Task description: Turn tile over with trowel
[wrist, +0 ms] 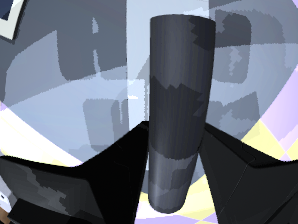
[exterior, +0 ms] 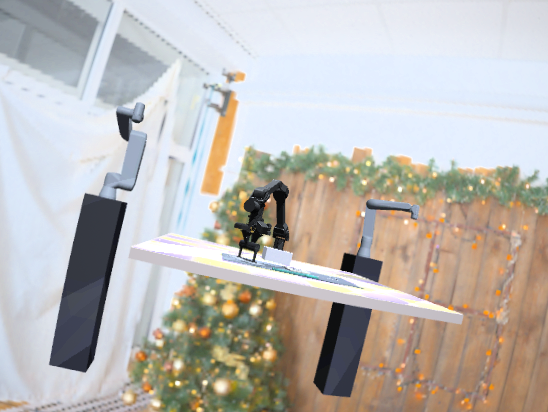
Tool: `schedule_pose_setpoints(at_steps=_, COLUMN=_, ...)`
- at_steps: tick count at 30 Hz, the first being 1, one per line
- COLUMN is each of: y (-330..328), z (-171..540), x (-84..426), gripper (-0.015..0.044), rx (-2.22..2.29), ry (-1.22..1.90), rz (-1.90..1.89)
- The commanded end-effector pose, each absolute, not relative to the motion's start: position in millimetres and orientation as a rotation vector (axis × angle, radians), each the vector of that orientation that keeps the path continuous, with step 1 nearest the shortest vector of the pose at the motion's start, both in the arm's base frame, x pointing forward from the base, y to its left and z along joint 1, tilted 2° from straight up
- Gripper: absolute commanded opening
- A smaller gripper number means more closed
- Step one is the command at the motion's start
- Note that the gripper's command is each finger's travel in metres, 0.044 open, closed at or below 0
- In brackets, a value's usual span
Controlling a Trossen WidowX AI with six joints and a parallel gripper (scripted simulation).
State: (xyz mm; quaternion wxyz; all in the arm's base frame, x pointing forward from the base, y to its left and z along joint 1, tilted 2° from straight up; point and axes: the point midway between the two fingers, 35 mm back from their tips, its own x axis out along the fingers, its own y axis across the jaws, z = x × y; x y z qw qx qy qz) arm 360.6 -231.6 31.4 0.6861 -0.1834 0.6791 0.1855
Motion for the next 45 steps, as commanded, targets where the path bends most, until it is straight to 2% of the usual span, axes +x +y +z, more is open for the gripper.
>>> schedule_pose_setpoints(at_steps=1, y=-231.4, z=30.9, x=361.1, gripper=0.0130, rx=-0.408, ry=1.519, rz=0.414)
schedule_pose_setpoints(at_steps=12, y=-231.4, z=30.9, x=361.1, gripper=0.0130, rx=-0.423, ry=1.516, rz=0.429)
schedule_pose_setpoints(at_steps=45, y=-231.4, z=30.9, x=361.1, gripper=0.0130, rx=-1.161, ry=1.226, rz=1.157)
